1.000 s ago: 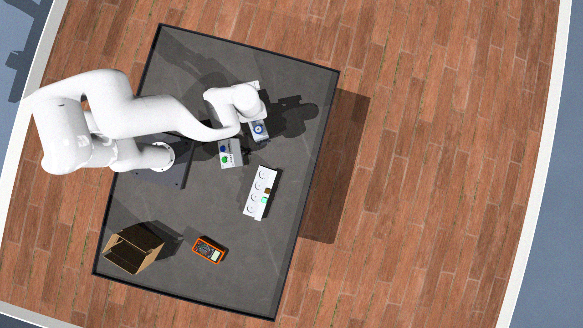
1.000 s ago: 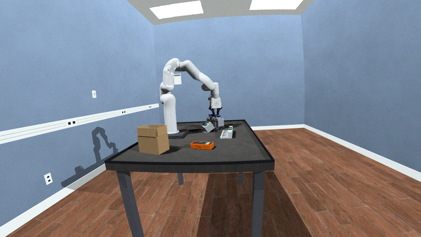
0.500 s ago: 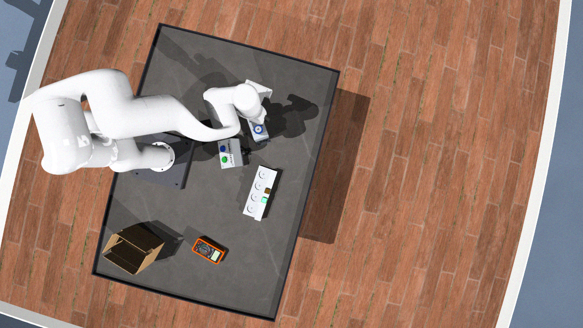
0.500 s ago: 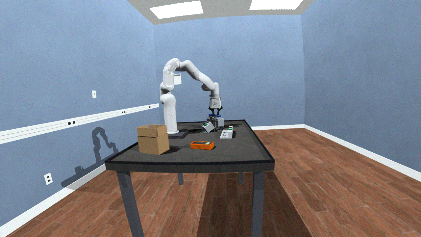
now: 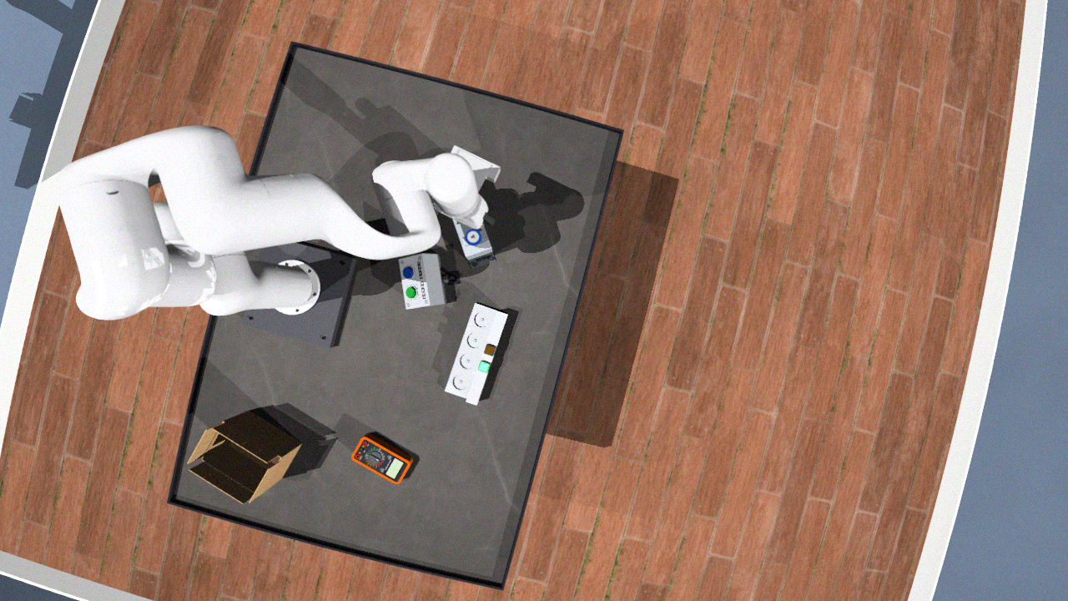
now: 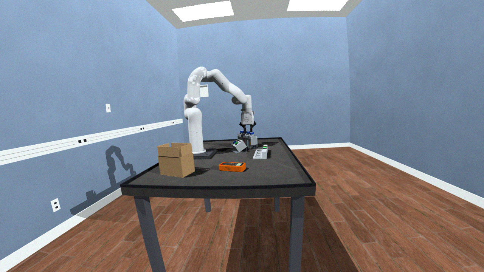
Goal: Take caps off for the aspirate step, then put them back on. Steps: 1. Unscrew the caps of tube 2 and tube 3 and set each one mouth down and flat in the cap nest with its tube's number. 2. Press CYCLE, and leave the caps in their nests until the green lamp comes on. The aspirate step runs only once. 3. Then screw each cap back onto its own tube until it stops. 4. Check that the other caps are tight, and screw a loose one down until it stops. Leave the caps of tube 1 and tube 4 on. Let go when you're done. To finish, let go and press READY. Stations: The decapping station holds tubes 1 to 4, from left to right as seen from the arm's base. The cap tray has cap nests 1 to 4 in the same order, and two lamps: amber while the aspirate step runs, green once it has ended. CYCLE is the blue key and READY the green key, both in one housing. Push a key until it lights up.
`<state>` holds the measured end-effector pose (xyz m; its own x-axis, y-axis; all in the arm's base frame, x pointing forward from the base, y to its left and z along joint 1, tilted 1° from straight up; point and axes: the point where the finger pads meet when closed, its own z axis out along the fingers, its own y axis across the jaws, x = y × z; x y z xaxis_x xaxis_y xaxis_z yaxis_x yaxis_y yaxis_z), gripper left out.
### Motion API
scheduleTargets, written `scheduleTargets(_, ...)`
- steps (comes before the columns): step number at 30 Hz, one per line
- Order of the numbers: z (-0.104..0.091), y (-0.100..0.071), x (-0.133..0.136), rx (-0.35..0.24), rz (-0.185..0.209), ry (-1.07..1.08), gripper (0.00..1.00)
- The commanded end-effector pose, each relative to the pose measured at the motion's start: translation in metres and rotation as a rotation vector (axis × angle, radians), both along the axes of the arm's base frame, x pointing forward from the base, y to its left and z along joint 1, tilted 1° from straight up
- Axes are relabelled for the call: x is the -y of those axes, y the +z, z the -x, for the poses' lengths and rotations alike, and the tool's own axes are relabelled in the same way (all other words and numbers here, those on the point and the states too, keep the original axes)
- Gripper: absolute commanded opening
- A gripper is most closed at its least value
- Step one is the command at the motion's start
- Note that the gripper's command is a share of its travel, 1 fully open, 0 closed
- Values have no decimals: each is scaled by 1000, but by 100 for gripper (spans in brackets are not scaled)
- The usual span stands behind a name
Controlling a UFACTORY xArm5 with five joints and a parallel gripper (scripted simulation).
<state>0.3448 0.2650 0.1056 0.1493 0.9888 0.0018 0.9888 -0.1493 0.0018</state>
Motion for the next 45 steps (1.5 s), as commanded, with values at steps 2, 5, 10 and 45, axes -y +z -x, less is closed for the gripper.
scheduleTargets(2, -1, 2, -1, 10, 9, 167, 46)
scheduleTargets(5, -1, 2, -1, 10, 9, 322, 46)
scheduleTargets(10, -1, 2, -1, 9, 11, 506, 46)
scheduleTargets(45, -1, 2, -1, 5, 18, 1571, 0)
